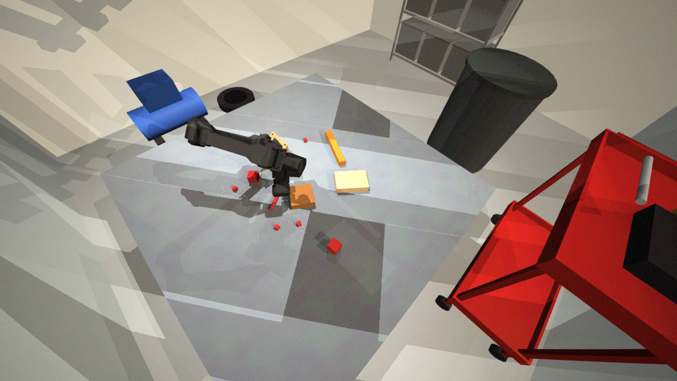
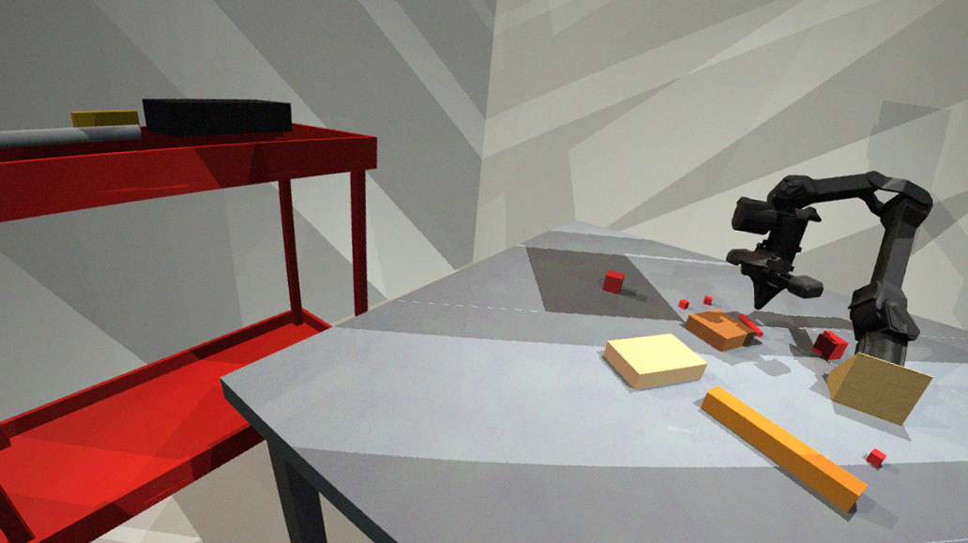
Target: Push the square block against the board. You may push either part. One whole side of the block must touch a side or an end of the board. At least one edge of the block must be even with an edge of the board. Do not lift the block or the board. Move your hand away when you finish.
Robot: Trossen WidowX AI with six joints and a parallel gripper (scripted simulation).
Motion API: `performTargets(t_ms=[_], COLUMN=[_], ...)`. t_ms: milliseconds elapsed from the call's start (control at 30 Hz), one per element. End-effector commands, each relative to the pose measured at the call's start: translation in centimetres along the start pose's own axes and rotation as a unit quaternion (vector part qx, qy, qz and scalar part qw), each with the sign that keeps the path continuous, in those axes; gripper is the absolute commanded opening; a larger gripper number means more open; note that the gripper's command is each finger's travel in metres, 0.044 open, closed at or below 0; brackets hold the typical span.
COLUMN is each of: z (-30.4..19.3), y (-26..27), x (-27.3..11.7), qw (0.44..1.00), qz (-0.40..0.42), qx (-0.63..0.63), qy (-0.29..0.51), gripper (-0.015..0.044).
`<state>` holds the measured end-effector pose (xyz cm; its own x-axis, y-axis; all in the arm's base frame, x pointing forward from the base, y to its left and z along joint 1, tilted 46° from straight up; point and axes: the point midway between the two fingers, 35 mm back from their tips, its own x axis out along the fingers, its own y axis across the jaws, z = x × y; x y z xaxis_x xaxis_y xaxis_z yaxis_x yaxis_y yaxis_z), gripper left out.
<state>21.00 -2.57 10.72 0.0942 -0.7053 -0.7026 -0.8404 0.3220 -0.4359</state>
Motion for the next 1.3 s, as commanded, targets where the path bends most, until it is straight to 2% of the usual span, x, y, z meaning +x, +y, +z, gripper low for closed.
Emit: performTargets(t_ms=[0,133,267,333,1267], z=[-1.0,-0.9,-1.2,-1.3,0.2], y=[1.1,1.0,0.9,0.9,0.8], x=[0.8,1.6,5.6,6.3,6.2], qw=[0.999,0.999,0.999,0.999,0.999], qz=[-0.002,-0.001,-0.003,-0.004,-0.003], qx=[-0.036,-0.036,-0.036,-0.036,-0.036], qy=[0.005,0.004,0.005,0.006,0.005], gripper=[0.0000,0.0000,0.0000,0.0000,0.0000])
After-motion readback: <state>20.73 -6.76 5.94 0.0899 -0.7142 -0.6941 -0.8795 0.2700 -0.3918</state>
